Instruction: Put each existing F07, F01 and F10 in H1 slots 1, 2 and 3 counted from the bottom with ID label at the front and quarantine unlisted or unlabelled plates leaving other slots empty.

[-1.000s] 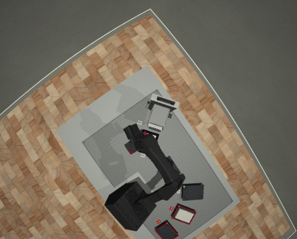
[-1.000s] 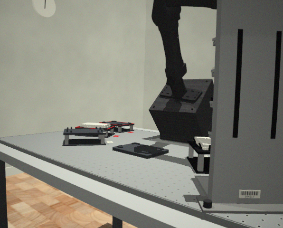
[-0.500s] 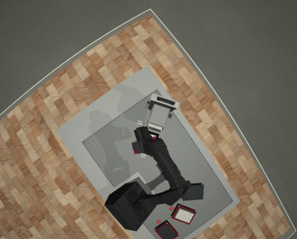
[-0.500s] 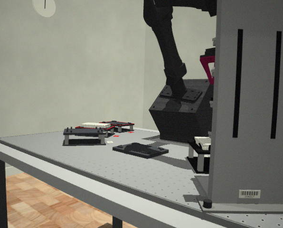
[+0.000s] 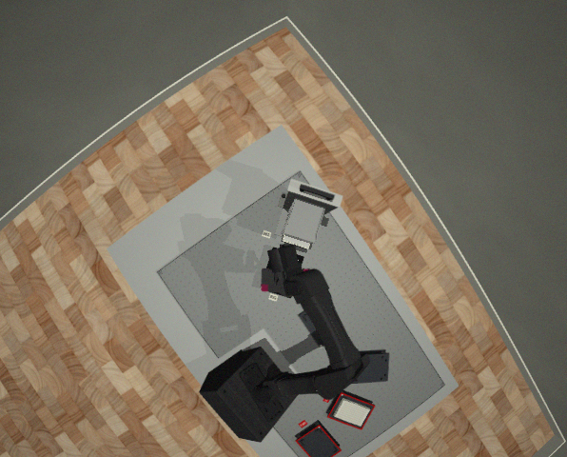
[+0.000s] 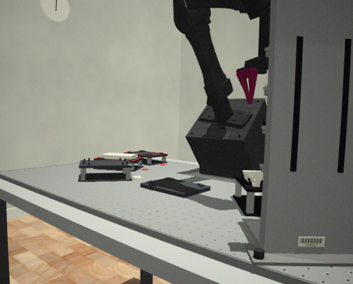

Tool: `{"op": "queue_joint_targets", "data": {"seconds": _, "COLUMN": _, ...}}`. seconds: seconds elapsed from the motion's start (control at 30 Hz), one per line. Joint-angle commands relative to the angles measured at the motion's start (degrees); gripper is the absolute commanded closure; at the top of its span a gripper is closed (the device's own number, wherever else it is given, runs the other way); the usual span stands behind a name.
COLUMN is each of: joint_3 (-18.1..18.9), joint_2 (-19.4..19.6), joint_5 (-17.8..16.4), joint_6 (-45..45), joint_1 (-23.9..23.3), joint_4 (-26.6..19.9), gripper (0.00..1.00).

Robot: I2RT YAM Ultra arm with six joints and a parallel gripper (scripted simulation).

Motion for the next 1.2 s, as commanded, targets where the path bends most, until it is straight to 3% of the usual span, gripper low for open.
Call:
{"op": "queue_joint_targets", "data": {"seconds": 0.0, "joint_3": 0.18, "joint_2": -0.34, "joint_5": -0.01, "joint_6": 6.46, "joint_1": 0.34, "joint_4": 0.04, "gripper": 0.00}}
{"op": "queue_joint_targets", "data": {"seconds": 0.33, "joint_3": 0.17, "joint_2": -0.34, "joint_5": -0.02, "joint_6": 16.23, "joint_1": 0.32, "joint_4": 0.06, "gripper": 0.00}}
{"op": "queue_joint_targets", "data": {"seconds": 1.17, "joint_3": -11.82, "joint_2": 1.37, "joint_5": -2.87, "joint_6": 5.45, "joint_1": -8.72, "joint_4": 20.33, "gripper": 0.00}}
